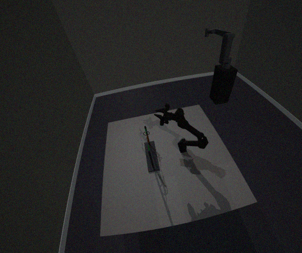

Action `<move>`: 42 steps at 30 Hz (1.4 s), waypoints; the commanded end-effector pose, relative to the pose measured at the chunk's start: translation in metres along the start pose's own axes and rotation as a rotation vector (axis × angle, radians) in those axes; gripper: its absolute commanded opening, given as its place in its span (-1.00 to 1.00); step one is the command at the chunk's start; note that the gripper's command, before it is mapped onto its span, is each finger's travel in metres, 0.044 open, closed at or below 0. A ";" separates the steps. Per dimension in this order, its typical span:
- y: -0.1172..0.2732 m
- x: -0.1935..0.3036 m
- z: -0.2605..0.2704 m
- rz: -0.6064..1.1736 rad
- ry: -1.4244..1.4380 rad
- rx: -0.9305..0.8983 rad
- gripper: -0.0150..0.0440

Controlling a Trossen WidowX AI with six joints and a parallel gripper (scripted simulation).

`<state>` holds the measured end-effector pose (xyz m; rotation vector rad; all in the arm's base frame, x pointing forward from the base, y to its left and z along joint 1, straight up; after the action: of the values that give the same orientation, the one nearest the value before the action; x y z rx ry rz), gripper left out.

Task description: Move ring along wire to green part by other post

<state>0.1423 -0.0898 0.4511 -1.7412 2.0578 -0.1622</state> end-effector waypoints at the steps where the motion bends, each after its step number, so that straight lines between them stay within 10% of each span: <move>1: -0.003 0.029 0.043 0.021 -0.154 -0.102 0.05; 27: 0.108 0.100 0.294 0.302 -1.258 -0.549 0.05; 42: 0.096 0.090 0.294 0.304 -1.281 -0.546 0.05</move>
<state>0.1533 -0.1013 0.1240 -1.1414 1.3332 1.3463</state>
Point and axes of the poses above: the point midway between the two fingers, 35 mm back from their tips, its own y axis back along the fingers, its own z axis across the jaws, x = y × z, the point moved 6 cm from there along y, back along the fingers, and after that the axes turned 1 degree about -y, right-handed, at the moved point
